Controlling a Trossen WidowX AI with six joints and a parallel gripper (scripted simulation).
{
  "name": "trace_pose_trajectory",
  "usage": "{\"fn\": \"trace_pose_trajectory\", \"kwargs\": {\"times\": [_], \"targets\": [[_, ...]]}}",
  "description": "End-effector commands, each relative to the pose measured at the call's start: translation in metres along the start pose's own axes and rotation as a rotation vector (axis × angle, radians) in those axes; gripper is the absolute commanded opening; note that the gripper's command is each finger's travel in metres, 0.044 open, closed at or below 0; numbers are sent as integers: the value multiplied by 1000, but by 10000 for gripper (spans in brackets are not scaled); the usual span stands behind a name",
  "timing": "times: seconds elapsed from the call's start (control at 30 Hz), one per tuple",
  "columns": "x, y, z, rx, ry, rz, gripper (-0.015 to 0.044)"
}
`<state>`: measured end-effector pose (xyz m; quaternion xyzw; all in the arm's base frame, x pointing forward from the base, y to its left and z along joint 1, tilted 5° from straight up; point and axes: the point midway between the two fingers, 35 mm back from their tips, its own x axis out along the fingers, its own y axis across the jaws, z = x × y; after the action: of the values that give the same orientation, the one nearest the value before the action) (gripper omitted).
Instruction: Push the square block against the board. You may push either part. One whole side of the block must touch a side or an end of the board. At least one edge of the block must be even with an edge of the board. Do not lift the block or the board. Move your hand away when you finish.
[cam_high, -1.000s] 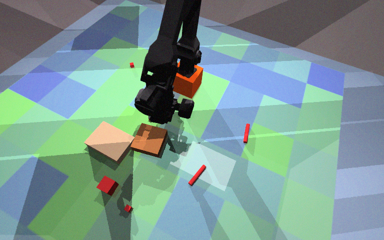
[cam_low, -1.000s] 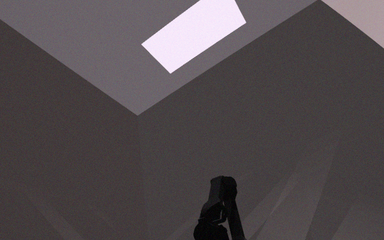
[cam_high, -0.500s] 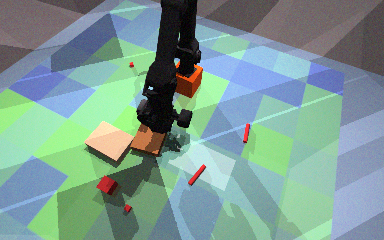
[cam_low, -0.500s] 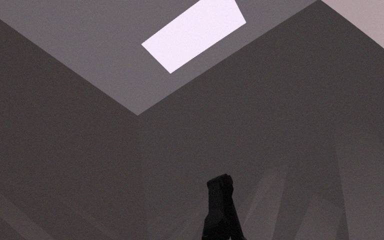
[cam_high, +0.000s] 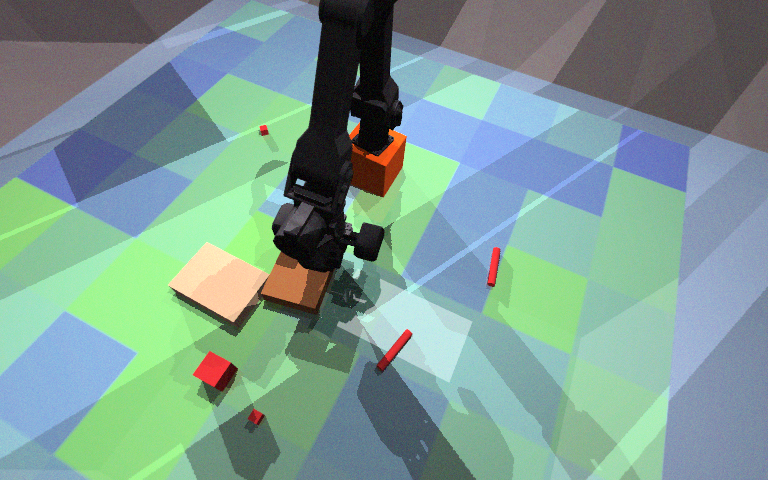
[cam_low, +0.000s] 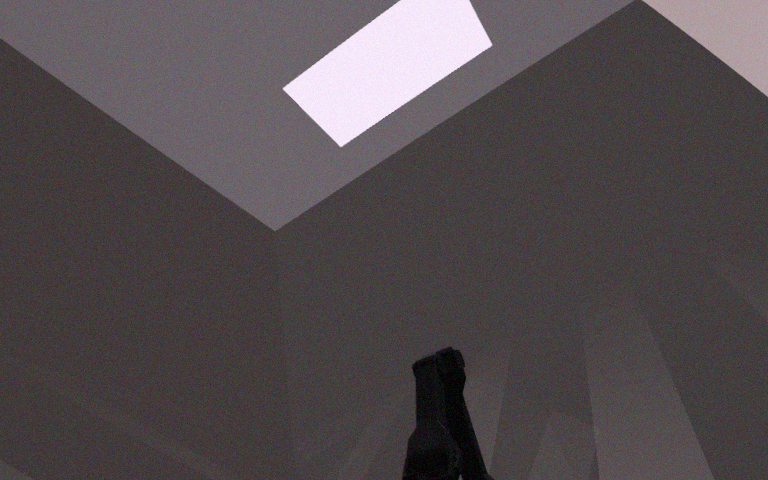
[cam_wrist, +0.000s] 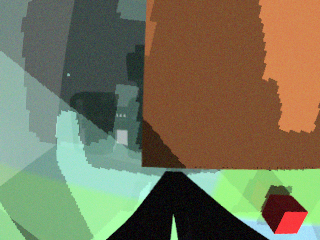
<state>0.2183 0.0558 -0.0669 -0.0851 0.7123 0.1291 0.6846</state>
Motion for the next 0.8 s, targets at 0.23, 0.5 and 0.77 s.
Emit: {"fn": "trace_pose_trajectory", "kwargs": {"times": [0.23,0.5,0.77], "targets": [[-1,0,11,3,-2,-1,0],[-1,0,17,3,-2,-1,0],[-1,-1,24,3,-3,-1,0]]}}
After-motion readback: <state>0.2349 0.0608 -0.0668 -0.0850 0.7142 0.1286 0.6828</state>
